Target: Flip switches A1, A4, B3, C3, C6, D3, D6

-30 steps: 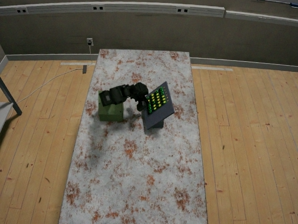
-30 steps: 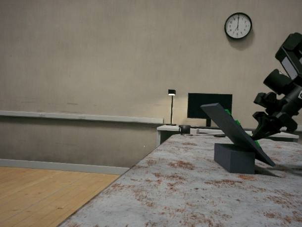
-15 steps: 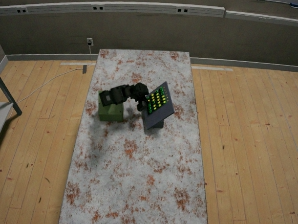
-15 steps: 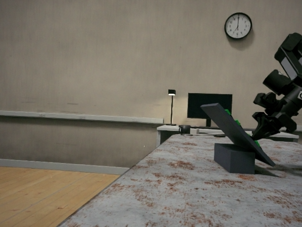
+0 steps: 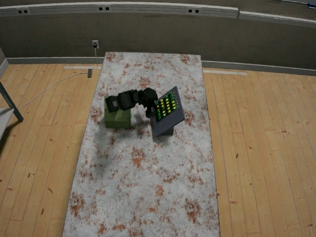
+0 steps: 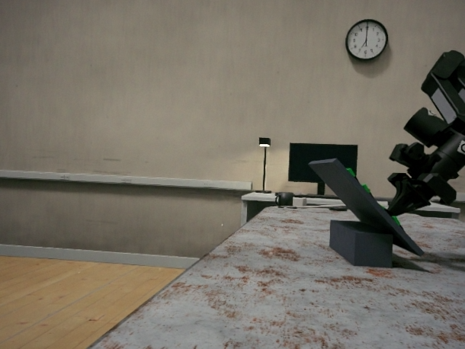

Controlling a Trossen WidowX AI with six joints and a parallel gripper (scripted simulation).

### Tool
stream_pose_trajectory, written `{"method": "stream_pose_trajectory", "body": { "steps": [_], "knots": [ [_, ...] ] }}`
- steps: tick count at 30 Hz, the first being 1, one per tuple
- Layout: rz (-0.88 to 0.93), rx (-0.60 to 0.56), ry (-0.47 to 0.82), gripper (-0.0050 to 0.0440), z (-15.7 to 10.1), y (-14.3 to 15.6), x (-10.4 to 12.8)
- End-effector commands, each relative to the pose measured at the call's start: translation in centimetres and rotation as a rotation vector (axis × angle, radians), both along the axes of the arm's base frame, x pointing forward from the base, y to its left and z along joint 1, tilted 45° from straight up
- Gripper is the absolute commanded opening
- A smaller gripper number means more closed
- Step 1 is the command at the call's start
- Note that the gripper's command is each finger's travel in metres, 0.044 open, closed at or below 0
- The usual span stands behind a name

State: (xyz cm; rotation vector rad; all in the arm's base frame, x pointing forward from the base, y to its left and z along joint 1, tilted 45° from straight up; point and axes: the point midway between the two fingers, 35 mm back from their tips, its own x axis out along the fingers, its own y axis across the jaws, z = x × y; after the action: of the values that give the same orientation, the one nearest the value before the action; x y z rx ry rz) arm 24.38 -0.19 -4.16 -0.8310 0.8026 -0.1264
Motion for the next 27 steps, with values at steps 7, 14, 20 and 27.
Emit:
{"method": "stream_pose_trajectory", "body": {
  "steps": [7, 14, 20, 27],
  "knots": [
    [0.001, 0.01, -0.005, -0.005, 1.0, 1.0, -1.1],
    [0.005, 0.039, -0.049, -0.005, 2.6, 2.3, -1.5],
    [0.009, 0.042, -0.053, -0.005, 3.3, 2.7, -2.5],
    [0.015, 0.036, -0.053, -0.005, 3.9, 2.9, -3.6]
  ]
}}
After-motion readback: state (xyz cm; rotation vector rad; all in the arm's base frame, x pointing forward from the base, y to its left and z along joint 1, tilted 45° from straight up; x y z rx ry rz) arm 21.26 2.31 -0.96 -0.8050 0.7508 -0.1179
